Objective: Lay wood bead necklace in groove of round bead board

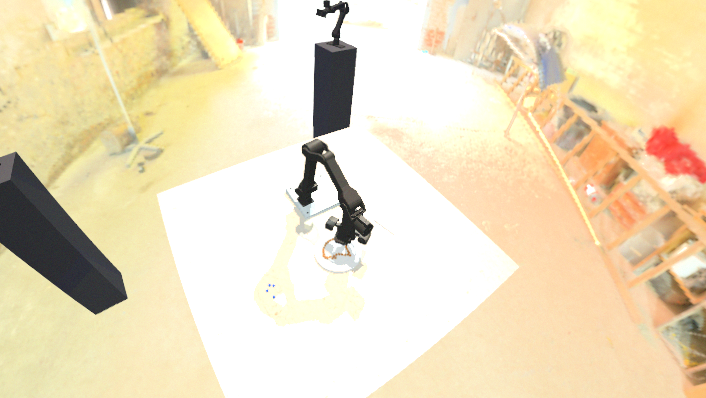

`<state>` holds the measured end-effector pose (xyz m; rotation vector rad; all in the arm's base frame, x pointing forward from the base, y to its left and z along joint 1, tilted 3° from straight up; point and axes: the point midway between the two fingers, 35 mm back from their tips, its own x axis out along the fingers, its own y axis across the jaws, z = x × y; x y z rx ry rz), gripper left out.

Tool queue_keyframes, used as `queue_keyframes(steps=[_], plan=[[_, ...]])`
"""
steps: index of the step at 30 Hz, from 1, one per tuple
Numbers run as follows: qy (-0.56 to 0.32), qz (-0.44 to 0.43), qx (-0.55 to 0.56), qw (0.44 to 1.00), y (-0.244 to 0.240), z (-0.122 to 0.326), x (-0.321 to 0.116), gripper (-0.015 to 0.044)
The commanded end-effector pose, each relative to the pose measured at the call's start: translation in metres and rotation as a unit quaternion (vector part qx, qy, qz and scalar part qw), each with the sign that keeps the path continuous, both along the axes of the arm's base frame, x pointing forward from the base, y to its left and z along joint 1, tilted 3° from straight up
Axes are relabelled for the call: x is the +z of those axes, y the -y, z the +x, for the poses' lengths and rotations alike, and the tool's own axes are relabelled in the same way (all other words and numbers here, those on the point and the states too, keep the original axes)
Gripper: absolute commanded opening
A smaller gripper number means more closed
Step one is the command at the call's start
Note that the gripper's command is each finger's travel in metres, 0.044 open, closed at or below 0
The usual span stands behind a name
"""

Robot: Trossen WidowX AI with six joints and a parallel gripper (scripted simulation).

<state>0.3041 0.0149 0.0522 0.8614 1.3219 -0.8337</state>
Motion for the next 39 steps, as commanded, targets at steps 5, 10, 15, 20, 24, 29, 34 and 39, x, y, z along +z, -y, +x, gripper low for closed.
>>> queue_keyframes(steps=[5, 10, 15, 20, 24, 29, 34, 39], plan=[[0.003, -0.002, -0.002, 1.000, -0.005, 0.006, 0.003, 0.0000], [0.003, -0.002, -0.002, 1.000, -0.011, 0.011, 0.003, 0.0000], [0.003, -0.002, -0.002, 1.000, -0.011, 0.011, 0.003, 0.0000], [0.003, -0.002, -0.002, 1.000, -0.011, 0.011, -0.002, 0.0000], [0.003, -0.002, -0.002, 1.000, -0.011, 0.011, -0.005, 0.0000], [0.005, 0.001, 0.000, 1.000, -0.012, 0.012, -0.001, 0.0131], [0.005, 0.001, 0.000, 1.000, -0.012, 0.012, -0.001, 0.0263], [0.004, -0.001, -0.002, 1.000, -0.012, 0.011, 0.002, 0.0394]])
